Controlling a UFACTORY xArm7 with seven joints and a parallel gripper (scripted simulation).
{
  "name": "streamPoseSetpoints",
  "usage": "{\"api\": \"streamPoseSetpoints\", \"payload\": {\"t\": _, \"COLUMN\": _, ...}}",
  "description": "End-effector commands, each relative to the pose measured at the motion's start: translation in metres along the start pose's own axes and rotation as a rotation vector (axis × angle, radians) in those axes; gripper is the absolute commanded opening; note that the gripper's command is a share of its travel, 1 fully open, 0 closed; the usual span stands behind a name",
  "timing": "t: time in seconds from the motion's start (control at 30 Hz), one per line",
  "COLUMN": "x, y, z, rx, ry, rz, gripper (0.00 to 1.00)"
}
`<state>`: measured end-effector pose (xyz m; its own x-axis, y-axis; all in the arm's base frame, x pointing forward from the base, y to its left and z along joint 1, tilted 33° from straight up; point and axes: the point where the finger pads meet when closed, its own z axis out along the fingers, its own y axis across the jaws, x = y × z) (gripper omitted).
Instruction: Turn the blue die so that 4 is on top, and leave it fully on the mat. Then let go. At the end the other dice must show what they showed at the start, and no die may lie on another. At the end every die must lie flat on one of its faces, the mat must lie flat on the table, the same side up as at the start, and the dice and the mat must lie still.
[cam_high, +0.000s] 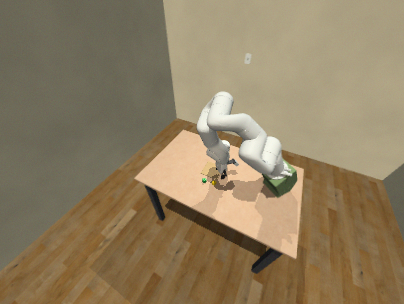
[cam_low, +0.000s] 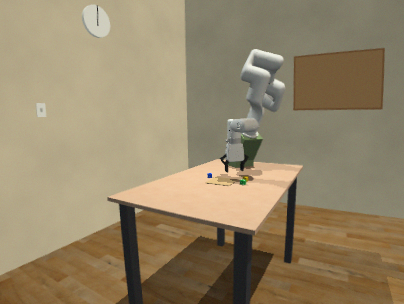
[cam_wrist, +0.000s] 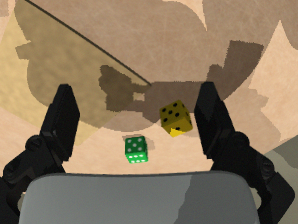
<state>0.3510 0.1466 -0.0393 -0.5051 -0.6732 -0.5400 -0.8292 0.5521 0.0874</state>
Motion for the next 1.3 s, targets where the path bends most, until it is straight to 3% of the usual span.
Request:
{"api": "streamPoseSetpoints", "payload": {"t": 0.0, "x": -0.017, "y": 0.018, "z": -0.001, "rx": 0.007, "ry": 0.000, "rz": 0.000, "gripper": 1.00}}
{"api": "streamPoseSetpoints", "payload": {"t": 0.23, "x": -0.027, "y": 0.029, "z": -0.001, "rx": 0.007, "ry": 0.000, "rz": 0.000, "gripper": 1.00}}
{"api": "streamPoseSetpoints", "payload": {"t": 1.27, "x": -0.027, "y": 0.029, "z": -0.001, "rx": 0.007, "ry": 0.000, "rz": 0.000, "gripper": 1.00}}
